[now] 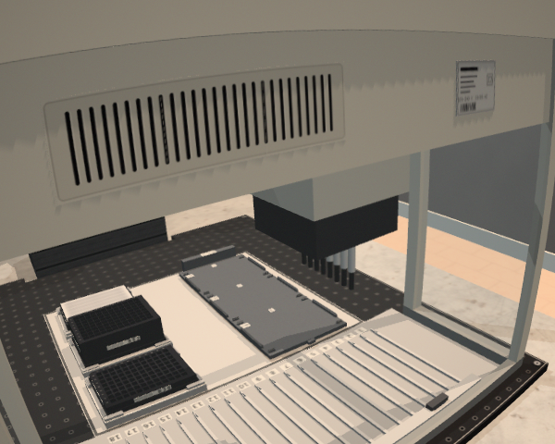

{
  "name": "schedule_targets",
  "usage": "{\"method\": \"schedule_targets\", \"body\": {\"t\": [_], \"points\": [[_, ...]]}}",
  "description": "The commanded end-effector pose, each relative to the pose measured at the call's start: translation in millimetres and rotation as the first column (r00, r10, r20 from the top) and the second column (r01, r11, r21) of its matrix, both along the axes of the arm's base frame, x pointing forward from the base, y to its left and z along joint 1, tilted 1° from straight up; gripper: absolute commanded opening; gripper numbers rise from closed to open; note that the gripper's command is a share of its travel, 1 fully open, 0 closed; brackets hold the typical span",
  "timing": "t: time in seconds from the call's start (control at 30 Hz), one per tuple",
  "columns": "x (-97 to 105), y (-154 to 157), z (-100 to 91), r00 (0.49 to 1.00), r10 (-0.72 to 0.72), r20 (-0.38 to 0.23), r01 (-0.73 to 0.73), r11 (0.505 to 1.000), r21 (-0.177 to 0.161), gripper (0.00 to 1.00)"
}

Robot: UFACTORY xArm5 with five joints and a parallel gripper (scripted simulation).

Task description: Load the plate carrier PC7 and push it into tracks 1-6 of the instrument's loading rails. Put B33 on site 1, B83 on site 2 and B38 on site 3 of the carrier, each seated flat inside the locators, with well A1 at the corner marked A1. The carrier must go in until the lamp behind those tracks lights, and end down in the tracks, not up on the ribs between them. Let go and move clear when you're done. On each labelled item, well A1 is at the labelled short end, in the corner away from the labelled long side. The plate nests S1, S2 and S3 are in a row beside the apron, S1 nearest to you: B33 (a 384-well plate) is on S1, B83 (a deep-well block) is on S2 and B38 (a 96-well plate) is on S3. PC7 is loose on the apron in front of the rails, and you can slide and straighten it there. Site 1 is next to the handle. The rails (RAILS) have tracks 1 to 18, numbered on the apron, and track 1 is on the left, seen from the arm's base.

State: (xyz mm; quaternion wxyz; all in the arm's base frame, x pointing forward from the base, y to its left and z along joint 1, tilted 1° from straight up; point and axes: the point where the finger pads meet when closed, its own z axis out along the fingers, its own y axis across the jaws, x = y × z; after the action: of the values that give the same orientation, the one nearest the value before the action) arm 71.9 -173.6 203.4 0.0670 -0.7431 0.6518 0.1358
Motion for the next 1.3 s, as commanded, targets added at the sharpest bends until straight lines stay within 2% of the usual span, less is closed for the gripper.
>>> {"method": "schedule_targets", "body": {"t": [0.0, 0.1, 0.37, 0.47, 0.57, 0.67, 0.8, 0.9, 0.97, 1.07, 1.13, 1.23, 1.27], "points": [[6.2, -2.9, 1.9, 0.999, 0.037, -0.001, -0.037, 0.999, -0.011, 1.0], [20.6, -6.3, 4.9, 0.991, 0.134, 0.013, -0.134, 0.991, -0.028, 1.0], [59.4, -12.2, 12.5, 0.966, 0.256, 0.028, -0.255, 0.966, -0.051, 1.0], [74.2, -11.9, 15.0, 0.936, 0.35, 0.04, -0.347, 0.935, -0.068, 1.0], [79.2, -11.9, 15.8, 0.933, 0.358, 0.041, -0.355, 0.932, -0.07, 1.0], [94.0, -10.2, 18.1, 0.892, 0.448, 0.051, -0.443, 0.892, -0.088, 1.0], [113.6, -8.0, 21.2, 0.888, 0.456, 0.053, -0.451, 0.888, -0.09, 1.0], [128.1, -4.3, 23.3, 0.838, 0.541, 0.062, -0.534, 0.839, -0.109, 1.0], [137.7, -1.9, 24.7, 0.833, 0.549, 0.063, -0.541, 0.834, -0.11, 1.0], [151.7, 3.2, 26.6, 0.774, 0.628, 0.072, -0.618, 0.776, -0.129, 1.0], [151.7, 3.2, 26.6, 0.774, 0.628, 0.072, -0.618, 0.776, -0.129, 1.0], [165.7, 8.3, 28.5, 0.769, 0.636, 0.073, -0.624, 0.77, -0.131, 1.0], [170.2, 10.5, 29.0, 0.747, 0.661, 0.076, -0.648, 0.749, -0.137, 1.0]]}}
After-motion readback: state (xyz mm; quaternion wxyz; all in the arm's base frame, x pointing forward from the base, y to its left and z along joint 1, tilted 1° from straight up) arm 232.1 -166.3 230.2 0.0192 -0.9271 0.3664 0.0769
